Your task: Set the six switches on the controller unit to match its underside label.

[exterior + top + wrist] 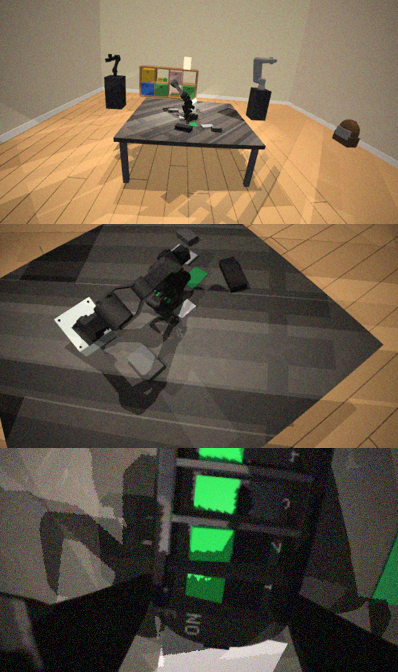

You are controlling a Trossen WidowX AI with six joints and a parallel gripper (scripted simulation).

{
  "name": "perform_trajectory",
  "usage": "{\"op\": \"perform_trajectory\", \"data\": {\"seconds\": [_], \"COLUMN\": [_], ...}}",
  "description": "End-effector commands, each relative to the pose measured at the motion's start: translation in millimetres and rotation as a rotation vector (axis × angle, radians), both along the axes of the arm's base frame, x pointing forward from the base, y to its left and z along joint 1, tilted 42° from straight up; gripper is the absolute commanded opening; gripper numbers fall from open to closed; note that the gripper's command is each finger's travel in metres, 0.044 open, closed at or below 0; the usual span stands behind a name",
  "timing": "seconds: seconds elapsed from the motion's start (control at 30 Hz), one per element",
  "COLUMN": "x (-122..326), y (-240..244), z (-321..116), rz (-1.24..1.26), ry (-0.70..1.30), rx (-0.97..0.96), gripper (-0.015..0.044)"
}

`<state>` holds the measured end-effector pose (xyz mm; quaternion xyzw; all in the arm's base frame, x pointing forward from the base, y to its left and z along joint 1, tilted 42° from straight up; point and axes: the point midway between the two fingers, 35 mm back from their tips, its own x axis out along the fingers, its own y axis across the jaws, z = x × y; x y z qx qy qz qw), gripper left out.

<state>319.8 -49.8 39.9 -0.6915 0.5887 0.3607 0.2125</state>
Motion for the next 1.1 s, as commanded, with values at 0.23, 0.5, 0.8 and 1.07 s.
{"op": "perform_trajectory", "data": {"seconds": [0.23, 0.5, 0.8, 1.07], "x": [0.0, 0.0, -3.8, -18.6], "y": [-1.2, -1.5, 20.0, 68.3], "z": [-1.0, -1.4, -4.7, -10.6], "rz": [-0.001, 0.0, 0.001, -0.001], "ry": [0.0, 0.0, 0.001, 0.002], "rx": [0.0, 0.0, 0.005, 0.002], "gripper": [0.0338, 0.044, 0.044, 0.044]}}
